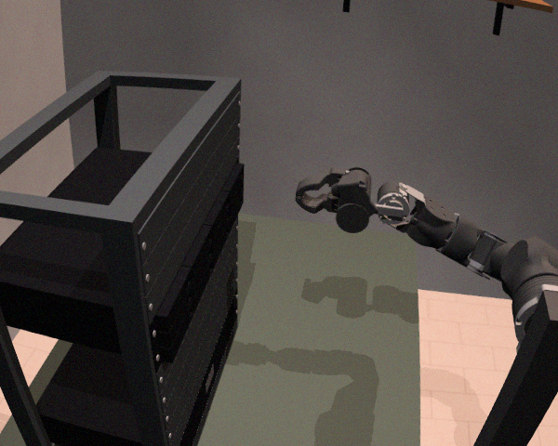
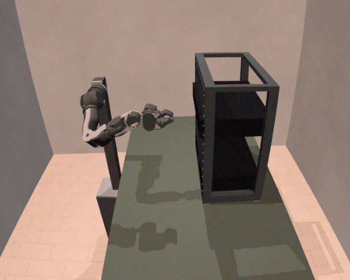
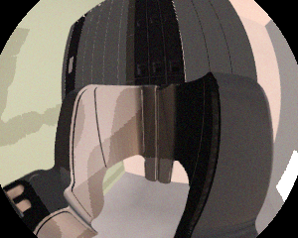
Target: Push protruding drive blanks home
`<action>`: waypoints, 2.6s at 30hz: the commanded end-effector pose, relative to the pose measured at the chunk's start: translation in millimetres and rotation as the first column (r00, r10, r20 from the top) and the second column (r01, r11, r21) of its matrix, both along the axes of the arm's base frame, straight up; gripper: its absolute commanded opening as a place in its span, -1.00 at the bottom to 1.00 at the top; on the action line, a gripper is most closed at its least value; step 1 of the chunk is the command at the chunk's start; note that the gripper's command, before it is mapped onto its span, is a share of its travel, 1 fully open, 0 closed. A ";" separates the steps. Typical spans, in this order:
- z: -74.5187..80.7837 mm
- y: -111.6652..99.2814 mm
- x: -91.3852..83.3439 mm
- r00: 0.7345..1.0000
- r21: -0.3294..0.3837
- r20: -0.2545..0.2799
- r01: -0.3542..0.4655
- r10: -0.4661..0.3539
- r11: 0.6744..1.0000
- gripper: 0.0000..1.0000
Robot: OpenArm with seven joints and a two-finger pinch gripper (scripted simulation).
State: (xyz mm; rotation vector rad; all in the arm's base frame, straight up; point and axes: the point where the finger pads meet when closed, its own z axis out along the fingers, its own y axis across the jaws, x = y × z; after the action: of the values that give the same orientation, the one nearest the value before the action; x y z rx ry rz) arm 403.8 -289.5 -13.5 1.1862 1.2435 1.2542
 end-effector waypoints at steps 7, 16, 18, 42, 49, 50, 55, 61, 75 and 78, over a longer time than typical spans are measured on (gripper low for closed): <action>1.0 0.8 11.2 1.000 0.001 -0.001 0.001 -0.001 1.000 -1.00; -2.0 3.1 49.1 1.000 0.001 -0.008 0.000 0.000 1.000 -1.00; -2.1 3.5 55.9 1.000 0.001 -0.008 0.000 0.000 1.000 -1.00; -1.3 4.8 63.9 1.000 -0.001 -0.006 -0.002 0.002 1.000 -1.00; 3.5 7.1 64.6 1.000 -0.001 -0.005 -0.003 0.003 1.000 -1.00; 3.5 7.1 64.6 1.000 -0.001 -0.005 -0.003 0.003 1.000 -1.00; 3.5 7.1 64.6 1.000 -0.001 -0.005 -0.003 0.003 1.000 -1.00; 3.5 7.1 64.6 1.000 -0.001 -0.005 -0.003 0.003 1.000 -1.00; 0.5 7.6 74.7 1.000 -0.001 -0.006 -0.003 0.003 1.000 -1.00; 0.5 7.6 74.7 1.000 -0.001 -0.006 -0.003 0.003 1.000 -1.00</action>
State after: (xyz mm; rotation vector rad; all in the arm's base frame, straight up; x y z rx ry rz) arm 478.7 -282.7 -19.2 1.2067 1.2601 1.2436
